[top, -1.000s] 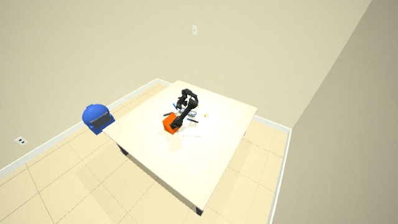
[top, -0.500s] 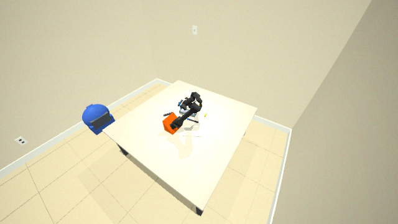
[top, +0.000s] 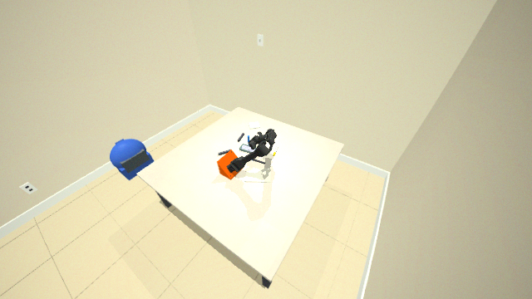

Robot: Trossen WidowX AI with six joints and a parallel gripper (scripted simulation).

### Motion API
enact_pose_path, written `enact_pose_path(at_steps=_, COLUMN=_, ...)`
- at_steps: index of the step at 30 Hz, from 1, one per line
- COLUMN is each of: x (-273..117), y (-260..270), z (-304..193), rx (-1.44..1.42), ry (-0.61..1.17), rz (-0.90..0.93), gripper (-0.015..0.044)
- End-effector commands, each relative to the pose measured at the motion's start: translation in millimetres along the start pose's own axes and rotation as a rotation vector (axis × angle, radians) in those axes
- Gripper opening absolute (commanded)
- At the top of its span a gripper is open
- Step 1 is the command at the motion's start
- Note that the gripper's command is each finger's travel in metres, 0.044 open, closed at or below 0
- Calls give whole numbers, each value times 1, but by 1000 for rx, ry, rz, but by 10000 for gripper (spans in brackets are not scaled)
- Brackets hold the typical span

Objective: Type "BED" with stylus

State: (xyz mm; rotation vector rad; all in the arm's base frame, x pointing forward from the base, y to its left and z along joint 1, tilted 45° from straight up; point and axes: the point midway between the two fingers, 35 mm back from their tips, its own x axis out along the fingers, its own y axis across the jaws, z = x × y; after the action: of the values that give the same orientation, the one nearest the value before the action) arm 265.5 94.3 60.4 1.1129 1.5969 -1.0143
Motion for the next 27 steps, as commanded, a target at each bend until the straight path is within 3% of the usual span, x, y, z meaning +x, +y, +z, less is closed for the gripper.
enact_pose_path(at_steps=1, x=-8, y=2, z=0, rx=-3, ry=20, rz=32, gripper=0)
enact_pose_path(at_steps=17, x=11, y=2, z=31, rx=-3, ry=18, rz=32, gripper=0)
enact_pose_path(at_steps=20, x=13, y=3, z=32, rx=-3, ry=18, rz=32, gripper=79)
enact_pose_path(at_steps=27, x=14, y=3, z=34, rx=-3, ry=18, rz=32, gripper=81)
